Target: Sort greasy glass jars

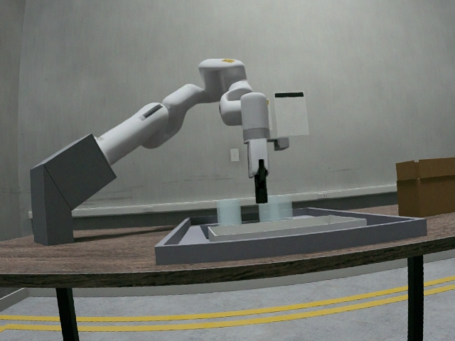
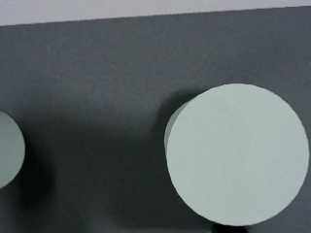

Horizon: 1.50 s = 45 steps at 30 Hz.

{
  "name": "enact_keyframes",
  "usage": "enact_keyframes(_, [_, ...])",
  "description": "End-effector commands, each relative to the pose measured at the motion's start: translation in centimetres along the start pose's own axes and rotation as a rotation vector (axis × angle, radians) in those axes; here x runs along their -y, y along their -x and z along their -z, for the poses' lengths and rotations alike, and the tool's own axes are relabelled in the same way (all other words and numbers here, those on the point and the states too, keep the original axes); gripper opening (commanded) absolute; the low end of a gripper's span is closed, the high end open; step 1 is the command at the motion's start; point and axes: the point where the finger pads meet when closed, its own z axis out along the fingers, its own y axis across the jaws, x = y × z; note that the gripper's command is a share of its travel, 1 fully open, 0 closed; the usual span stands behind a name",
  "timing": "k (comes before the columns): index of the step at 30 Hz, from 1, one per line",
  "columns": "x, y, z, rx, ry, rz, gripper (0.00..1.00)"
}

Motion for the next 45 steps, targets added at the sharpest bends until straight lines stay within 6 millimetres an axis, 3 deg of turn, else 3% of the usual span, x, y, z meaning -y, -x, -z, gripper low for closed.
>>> enact_keyframes(1, [-0.1,-0.3,0.15,-0.003,0.002,0.0,0.0])
enact_keyframes(45, [-0.1,-1.1,0.44,-0.003,0.002,0.0,0.0])
